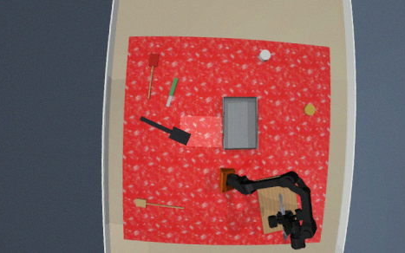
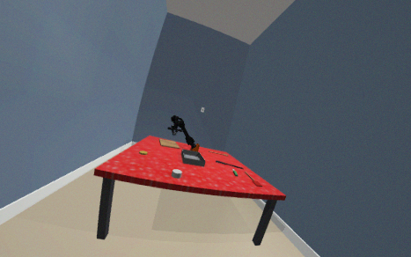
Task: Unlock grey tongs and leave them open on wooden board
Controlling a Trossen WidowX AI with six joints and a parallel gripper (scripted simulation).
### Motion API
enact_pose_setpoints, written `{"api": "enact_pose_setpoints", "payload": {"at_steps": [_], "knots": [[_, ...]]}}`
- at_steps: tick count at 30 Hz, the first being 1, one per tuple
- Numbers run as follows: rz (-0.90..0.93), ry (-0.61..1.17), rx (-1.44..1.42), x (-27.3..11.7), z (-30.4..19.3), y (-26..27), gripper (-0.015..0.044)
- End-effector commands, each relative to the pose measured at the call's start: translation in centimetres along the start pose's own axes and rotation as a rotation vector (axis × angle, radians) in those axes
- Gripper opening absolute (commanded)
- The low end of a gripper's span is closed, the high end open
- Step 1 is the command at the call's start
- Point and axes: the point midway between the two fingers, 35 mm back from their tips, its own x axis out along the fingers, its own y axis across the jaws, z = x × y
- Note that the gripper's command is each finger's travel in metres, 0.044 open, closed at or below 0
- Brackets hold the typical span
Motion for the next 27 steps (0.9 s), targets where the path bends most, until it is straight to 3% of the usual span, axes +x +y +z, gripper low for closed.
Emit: {"api": "enact_pose_setpoints", "payload": {"at_steps": [1, 27], "knots": [[0.017, -0.001, 0.002, -0.2, 0.3, 0.2, -0.015], [0.009, 0.001, -0.001, 3.1, 0.6, 0.0, -0.015]]}}
